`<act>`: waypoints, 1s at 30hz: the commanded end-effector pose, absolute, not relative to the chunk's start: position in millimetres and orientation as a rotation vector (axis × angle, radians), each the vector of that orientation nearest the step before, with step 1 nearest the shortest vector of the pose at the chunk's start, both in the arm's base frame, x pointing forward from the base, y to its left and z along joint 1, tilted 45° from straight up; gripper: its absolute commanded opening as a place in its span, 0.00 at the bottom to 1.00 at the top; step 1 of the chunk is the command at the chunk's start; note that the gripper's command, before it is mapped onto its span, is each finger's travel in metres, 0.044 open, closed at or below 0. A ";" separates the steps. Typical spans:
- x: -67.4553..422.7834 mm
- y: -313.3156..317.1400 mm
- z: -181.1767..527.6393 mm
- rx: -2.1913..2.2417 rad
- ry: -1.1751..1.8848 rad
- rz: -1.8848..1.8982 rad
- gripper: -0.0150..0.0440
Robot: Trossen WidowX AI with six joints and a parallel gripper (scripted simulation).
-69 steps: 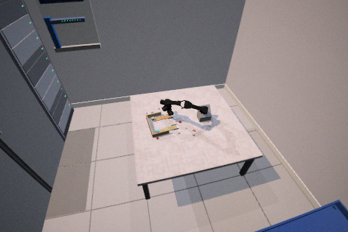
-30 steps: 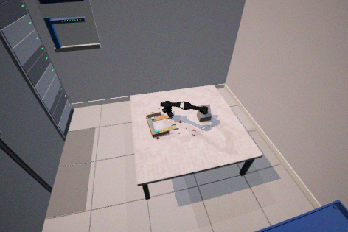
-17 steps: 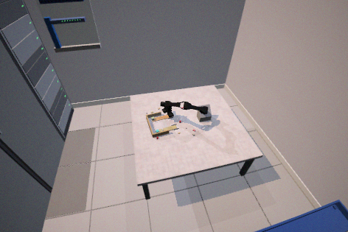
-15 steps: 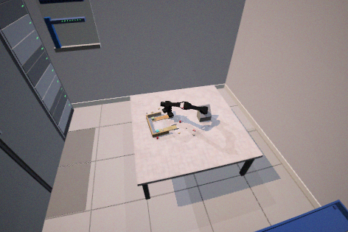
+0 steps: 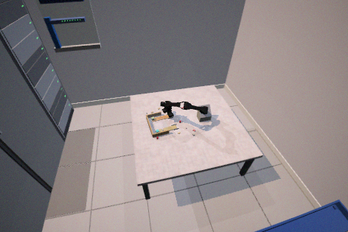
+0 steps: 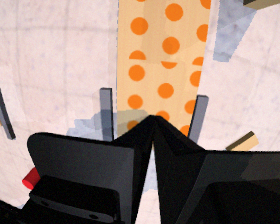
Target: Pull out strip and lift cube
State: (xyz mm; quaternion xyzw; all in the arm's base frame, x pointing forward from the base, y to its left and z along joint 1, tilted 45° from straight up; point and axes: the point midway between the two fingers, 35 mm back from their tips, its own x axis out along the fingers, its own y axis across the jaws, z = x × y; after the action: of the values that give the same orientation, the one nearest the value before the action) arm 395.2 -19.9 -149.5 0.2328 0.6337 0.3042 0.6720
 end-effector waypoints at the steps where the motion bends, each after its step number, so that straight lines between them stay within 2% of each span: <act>1: 395.4 -17.0 -151.2 0.528 1.428 0.687 0.25; 14: 394.7 -16.5 -152.2 0.528 1.428 0.687 0.25; 30: 370.4 -18.9 -155.8 0.529 1.429 0.687 0.25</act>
State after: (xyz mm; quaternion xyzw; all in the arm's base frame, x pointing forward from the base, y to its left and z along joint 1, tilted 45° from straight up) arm 381.2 -22.0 -151.9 0.2359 0.6265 0.3032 0.6782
